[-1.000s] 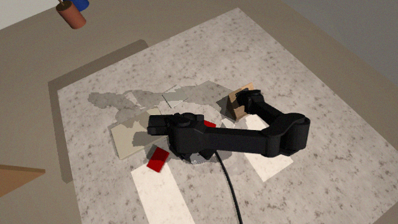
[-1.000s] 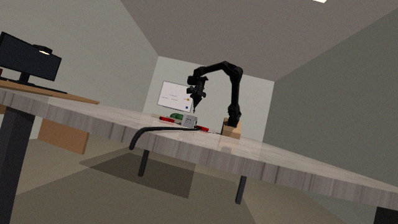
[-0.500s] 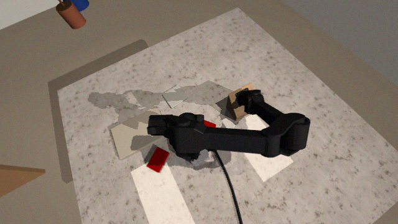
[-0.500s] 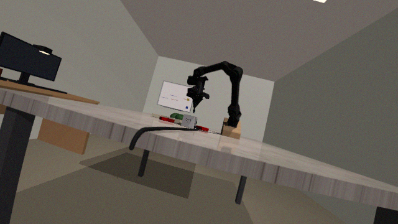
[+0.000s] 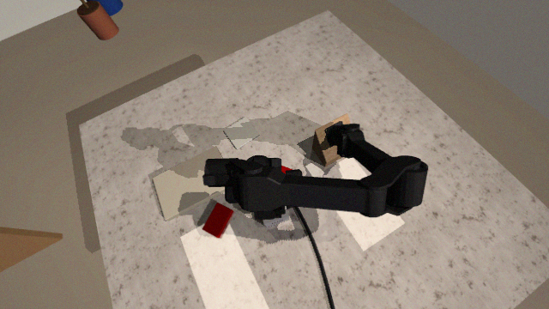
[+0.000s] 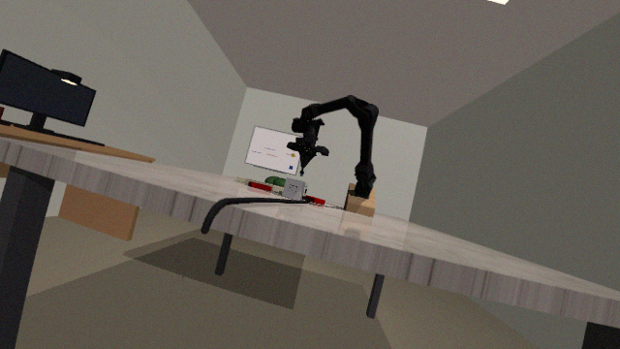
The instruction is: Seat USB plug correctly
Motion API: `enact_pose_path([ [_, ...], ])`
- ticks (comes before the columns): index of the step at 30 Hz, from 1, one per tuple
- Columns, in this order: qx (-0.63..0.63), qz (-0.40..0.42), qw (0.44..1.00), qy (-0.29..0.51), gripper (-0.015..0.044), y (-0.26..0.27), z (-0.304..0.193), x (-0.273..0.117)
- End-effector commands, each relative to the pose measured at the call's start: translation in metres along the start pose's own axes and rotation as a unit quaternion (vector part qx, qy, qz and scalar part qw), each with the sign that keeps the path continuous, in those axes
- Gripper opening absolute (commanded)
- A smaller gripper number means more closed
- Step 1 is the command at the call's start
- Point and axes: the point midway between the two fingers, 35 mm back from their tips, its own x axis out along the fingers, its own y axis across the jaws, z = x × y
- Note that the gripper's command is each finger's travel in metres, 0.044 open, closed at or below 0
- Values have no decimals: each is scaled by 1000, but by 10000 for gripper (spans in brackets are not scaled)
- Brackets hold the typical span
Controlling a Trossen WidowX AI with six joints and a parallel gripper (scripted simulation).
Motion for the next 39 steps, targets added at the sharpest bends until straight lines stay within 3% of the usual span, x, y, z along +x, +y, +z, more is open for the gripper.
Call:
enact_pose_path([
  [1,-55,0,998,0,0,0,0,0],
  [39,-88,1,996,-8,0,1,1,2],
])
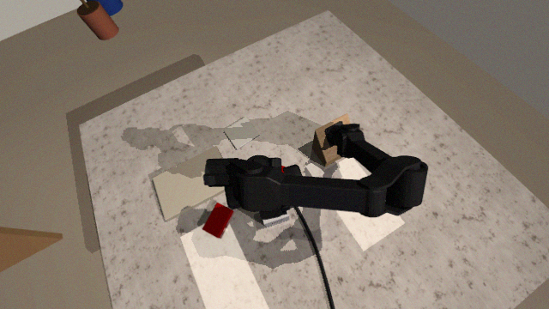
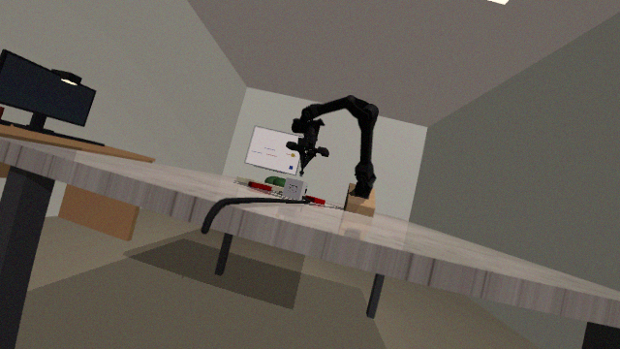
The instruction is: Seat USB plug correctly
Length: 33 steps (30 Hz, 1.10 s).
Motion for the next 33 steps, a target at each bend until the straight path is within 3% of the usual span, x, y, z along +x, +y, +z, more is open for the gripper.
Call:
enact_pose_path([
  [1,-3,0,1000,-3,0,0,1,1],
  [33,-9,1,1000,-14,0,1,3,5],
])
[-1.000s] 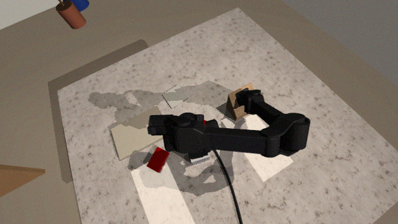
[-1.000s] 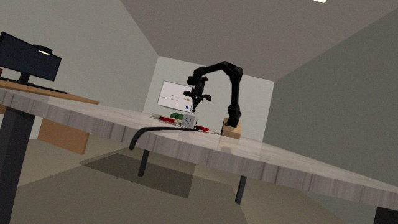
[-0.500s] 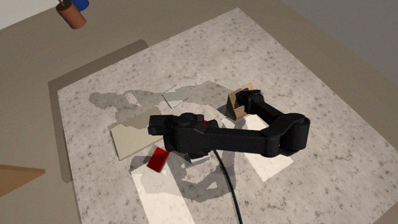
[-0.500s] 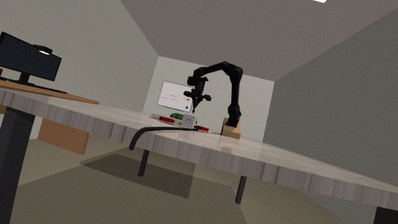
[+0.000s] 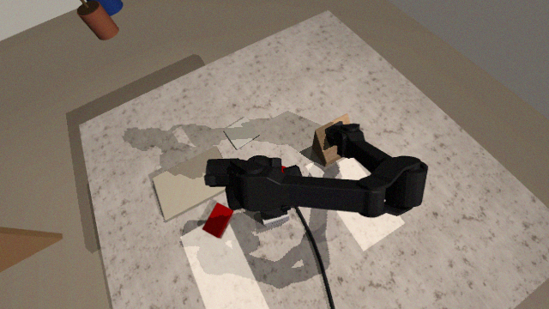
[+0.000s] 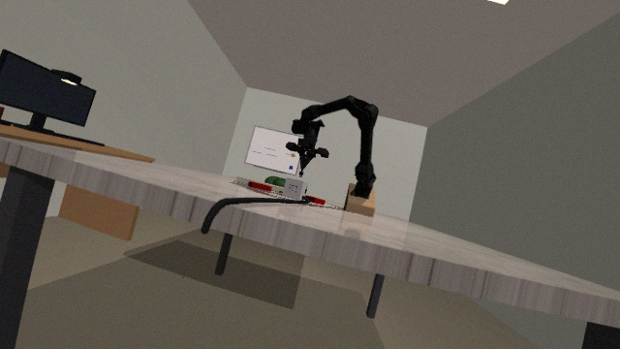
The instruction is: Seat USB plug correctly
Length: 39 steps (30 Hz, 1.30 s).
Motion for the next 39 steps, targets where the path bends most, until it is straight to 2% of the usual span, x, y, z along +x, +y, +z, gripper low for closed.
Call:
enact_pose_path([
  [1,-3,0,1000,-3,0,0,1,1],
  [39,-10,1,1000,-16,0,1,3,6],
])
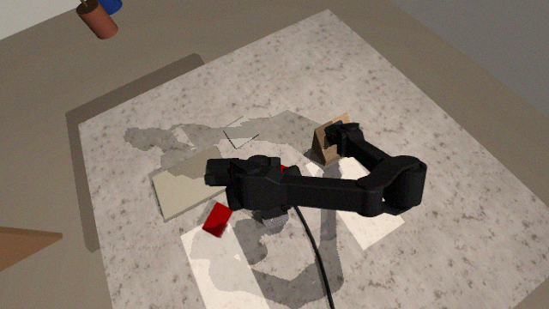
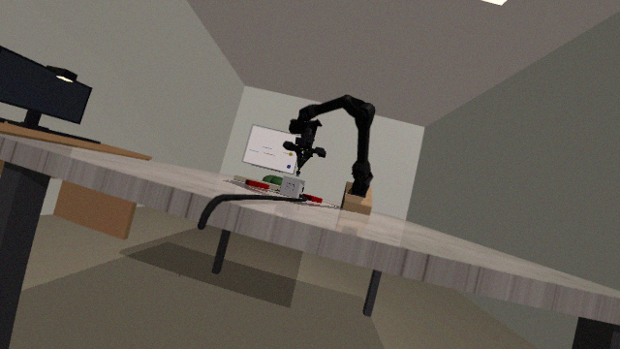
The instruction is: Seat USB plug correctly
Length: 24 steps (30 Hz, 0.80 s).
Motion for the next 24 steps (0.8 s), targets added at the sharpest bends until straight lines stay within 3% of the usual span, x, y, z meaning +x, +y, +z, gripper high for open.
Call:
enact_pose_path([
  [1,-3,0,1000,-3,0,0,1,1],
  [24,-7,1,1000,-10,0,0,2,4],
])
